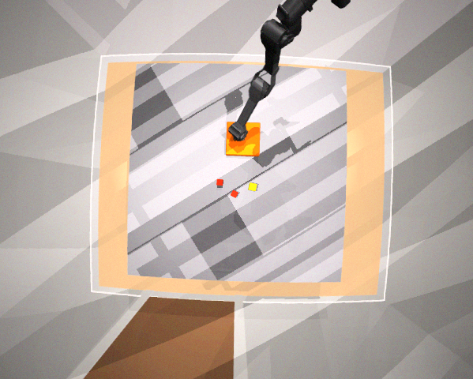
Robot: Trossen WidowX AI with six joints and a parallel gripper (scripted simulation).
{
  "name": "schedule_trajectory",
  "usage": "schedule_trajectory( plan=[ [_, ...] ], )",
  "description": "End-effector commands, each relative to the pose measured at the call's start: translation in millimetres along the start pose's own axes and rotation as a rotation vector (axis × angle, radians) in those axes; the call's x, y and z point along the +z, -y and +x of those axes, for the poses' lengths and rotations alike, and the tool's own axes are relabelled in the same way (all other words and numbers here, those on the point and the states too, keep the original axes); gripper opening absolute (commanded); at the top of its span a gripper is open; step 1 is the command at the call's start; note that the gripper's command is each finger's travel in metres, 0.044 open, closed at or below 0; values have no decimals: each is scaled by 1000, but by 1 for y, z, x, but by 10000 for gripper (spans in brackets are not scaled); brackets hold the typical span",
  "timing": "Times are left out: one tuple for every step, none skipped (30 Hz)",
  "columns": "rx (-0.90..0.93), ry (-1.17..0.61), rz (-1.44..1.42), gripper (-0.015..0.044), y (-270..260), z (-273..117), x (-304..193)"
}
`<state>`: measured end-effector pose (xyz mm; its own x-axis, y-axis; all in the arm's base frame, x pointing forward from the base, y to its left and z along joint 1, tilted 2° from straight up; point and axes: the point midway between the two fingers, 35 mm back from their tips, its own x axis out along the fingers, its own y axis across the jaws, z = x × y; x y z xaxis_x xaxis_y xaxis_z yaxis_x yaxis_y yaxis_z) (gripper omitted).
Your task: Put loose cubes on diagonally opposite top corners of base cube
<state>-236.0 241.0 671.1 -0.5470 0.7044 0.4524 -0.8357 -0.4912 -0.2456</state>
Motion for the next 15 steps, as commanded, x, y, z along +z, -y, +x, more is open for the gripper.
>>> schedule_trajectory(
  plan=[
    [-1, 8, -6, 374, 1, -1, 2],
    [-6, 32, -23, 347, 2, -4, 10],
    [-16, 71, -51, 321, 6, -9, 22],
    [-29, 119, -84, 295, 10, -16, 37],
    [-45, 165, -118, 269, 14, -23, 51],
    [-63, 211, -151, 265, 19, -31, 66],
    [-83, 256, -183, 265, 23, -40, 79],
    [-105, 298, -214, 265, 28, -48, 92],
    [-122, 328, -236, 265, 32, -55, 102],
    [-143, 361, -260, 265, 36, -63, 112],
    [-167, 397, -286, 265, 41, -71, 123],
    [-195, 434, -314, 265, 46, -81, 134],
    [-226, 472, -343, 265, 52, -92, 145],
    [-260, 509, -371, 265, 58, -103, 157],
    [-296, 545, -399, 265, 64, -115, 167]
  ],
)
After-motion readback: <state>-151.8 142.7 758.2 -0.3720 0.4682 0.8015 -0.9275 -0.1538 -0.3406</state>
